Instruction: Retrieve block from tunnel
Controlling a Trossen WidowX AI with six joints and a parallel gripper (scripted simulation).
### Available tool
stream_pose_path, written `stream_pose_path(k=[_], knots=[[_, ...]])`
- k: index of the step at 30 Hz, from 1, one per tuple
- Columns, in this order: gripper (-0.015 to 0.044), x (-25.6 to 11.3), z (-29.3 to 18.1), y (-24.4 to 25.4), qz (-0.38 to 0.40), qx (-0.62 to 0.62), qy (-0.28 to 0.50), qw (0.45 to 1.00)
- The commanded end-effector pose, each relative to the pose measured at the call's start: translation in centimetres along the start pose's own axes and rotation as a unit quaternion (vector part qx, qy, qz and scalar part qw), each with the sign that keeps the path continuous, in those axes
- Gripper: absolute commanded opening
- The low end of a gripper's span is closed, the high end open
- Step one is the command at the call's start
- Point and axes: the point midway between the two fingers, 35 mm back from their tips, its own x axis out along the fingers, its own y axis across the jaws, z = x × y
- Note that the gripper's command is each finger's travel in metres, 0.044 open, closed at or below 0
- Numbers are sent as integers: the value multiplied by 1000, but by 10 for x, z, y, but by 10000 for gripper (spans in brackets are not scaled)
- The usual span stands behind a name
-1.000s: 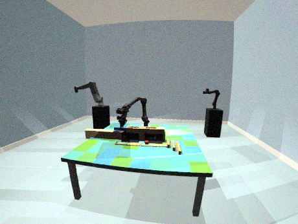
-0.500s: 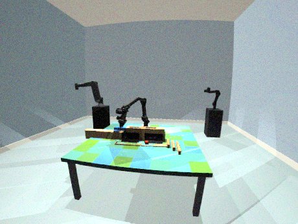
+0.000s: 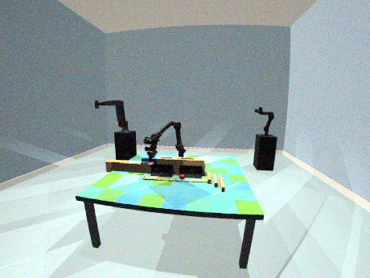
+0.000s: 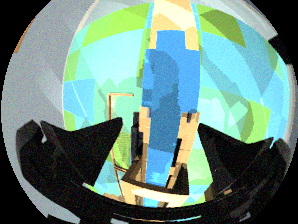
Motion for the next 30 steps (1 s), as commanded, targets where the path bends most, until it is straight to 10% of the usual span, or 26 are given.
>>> stream_pose_path(k=[1, 16, 30], knots=[[440, 7, -2, -2, 1, 0, 1, 1000], [46, 2, 0, 0, 0, 0, 0, 1000], [0, -1, -27, 1, 0, 0, 2, 1000]])
